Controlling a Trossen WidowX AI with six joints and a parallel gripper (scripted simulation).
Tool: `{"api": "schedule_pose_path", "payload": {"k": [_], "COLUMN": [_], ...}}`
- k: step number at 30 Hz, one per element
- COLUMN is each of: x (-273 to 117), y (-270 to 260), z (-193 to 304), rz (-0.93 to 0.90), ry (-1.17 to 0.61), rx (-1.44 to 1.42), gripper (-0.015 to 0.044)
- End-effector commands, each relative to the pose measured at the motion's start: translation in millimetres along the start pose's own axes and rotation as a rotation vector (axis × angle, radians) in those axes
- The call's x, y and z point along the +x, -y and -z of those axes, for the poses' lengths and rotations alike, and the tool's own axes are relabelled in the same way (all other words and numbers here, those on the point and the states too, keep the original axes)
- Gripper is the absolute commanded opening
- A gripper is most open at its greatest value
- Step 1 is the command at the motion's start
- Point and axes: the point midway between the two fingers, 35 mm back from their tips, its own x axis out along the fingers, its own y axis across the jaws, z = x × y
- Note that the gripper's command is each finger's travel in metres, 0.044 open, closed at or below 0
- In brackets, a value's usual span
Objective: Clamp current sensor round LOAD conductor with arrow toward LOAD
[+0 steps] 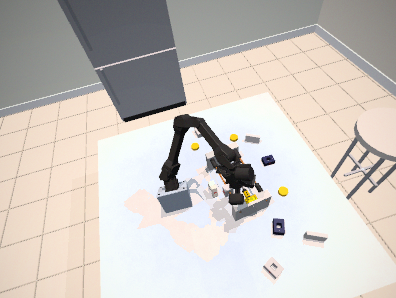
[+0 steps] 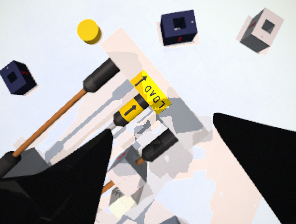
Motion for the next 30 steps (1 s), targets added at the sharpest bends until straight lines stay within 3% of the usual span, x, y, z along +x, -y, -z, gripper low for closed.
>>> {"api": "schedule_pose_path", "payload": {"k": [1,16,27,30], "x": [-3,-2,7,5], "y": [-3,-4,-85,-90], "z": [-6,-4,157,181], "rz": [-0.012,-0.012,-0.094,-0.111], "ry": [0.010,0.004,-0.339,-0.386], "rx": [-0.010,-0.017,-0.429,-0.484], "gripper": [0.0440,0.0440,0.0440,0.0440]}}
